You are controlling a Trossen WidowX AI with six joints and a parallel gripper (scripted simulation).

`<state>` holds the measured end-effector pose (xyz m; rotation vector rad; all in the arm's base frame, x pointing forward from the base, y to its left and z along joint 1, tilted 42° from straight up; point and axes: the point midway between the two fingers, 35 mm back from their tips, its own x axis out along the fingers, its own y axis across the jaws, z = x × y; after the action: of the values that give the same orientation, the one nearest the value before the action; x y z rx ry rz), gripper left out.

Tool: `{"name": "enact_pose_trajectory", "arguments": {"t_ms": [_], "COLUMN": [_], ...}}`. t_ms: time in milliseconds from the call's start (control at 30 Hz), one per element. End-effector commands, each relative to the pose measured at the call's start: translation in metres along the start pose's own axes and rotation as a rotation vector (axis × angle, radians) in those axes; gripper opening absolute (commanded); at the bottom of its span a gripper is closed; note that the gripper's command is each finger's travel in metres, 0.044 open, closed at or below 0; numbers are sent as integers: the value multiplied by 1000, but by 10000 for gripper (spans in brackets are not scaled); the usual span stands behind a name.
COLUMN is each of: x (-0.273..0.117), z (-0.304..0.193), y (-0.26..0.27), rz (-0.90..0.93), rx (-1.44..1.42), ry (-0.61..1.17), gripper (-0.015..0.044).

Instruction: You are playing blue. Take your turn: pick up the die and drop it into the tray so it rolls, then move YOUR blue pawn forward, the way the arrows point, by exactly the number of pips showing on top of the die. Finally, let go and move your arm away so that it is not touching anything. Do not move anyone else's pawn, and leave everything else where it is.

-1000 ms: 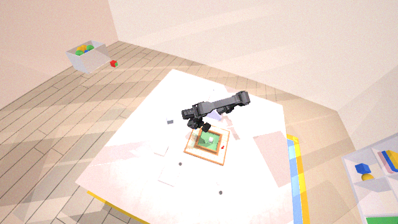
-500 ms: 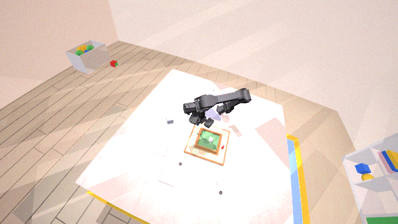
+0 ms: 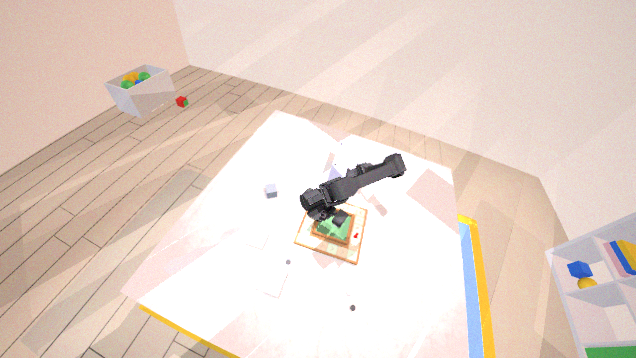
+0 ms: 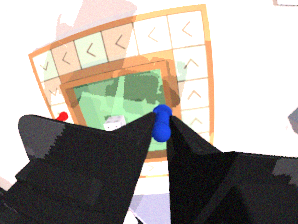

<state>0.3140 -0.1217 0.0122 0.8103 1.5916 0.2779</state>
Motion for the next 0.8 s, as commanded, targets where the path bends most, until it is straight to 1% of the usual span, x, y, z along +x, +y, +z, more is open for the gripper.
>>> {"name": "enact_pose_trajectory", "arguments": {"t_ms": [0, 400, 633, 767], "x": [8, 41, 44, 55], "z": [16, 36, 36, 37], "y": [30, 105, 110, 110], "rz": [4, 32, 34, 34], "rx": [-6, -15, -15, -16], "ry": [-15, -3, -2, -2], "gripper": [0, 0, 0, 0]}}
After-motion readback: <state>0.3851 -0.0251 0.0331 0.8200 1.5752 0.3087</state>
